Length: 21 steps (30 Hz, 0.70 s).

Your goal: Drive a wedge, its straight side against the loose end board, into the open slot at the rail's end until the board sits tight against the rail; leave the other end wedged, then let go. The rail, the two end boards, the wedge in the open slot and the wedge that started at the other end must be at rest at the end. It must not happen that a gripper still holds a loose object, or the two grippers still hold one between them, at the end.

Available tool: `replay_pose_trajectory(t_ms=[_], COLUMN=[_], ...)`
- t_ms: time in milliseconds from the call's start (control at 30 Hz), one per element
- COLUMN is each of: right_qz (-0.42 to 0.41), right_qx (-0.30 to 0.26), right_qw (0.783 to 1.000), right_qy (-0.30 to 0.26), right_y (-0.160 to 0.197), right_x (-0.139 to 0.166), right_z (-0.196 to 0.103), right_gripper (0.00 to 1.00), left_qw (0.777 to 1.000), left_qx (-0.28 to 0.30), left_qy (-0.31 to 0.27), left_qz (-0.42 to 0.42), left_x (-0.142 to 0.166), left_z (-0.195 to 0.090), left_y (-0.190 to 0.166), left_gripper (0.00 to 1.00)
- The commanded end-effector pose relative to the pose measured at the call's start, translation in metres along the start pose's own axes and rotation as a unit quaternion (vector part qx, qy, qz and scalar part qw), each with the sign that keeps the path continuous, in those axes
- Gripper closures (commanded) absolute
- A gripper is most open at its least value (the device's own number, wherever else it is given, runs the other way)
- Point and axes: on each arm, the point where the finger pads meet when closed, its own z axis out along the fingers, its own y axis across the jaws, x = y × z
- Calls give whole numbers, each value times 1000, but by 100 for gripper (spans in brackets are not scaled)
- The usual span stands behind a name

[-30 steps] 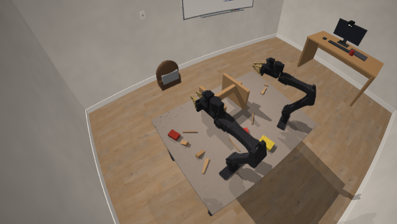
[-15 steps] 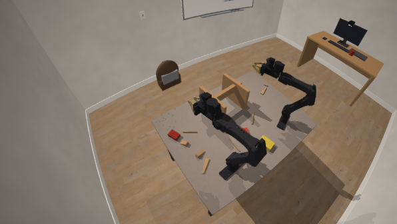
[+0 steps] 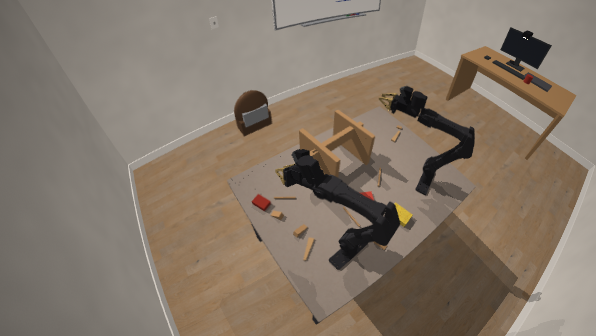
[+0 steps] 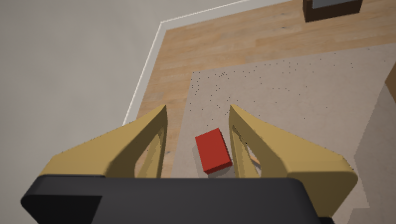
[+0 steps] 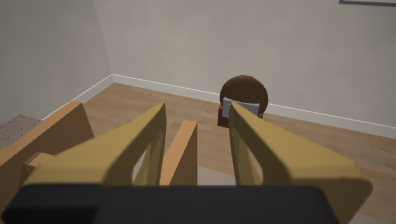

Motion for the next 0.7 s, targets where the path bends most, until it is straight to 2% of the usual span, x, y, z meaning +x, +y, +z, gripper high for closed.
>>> replay_pose_trajectory(t_ms=[0, 67, 167, 200, 267, 467, 600, 667], right_qz=[-3, -3, -3, -3, -3, -3, -3, -3], right_qx=[2, 2, 2, 2, 2, 2, 2, 2], right_qw=[999, 999, 999, 999, 999, 999, 999, 999], right_qy=[-41, -41, -41, -41, -41, -41, -41, -41], right_y=[-1, -1, -1, -1, -1, -1, -1, -1], right_x=[-35, -35, -35, -35, -35, -35, -35, -35], right_z=[-7, -7, -7, -7, -7, -7, -7, -7], right_gripper=[61, 61, 61, 61, 61, 61, 61, 61], left_qw=[996, 993, 993, 990, 983, 967, 949, 945], left_qx=[11, 13, 7, 18, 28, 47, 74, 80], left_qy=[68, 88, 80, 110, 145, 197, 245, 254], left_qz=[55, 73, 83, 91, 107, 156, 184, 190], left_x=[41, 52, 45, 68, 90, 124, 157, 163], left_z=[7, 7, 0, 4, 9, -2, -7, -9], left_y=[-1, 2, 8, 3, 4, 11, 10, 11], left_gripper=[58, 58, 58, 58, 58, 58, 58, 58])
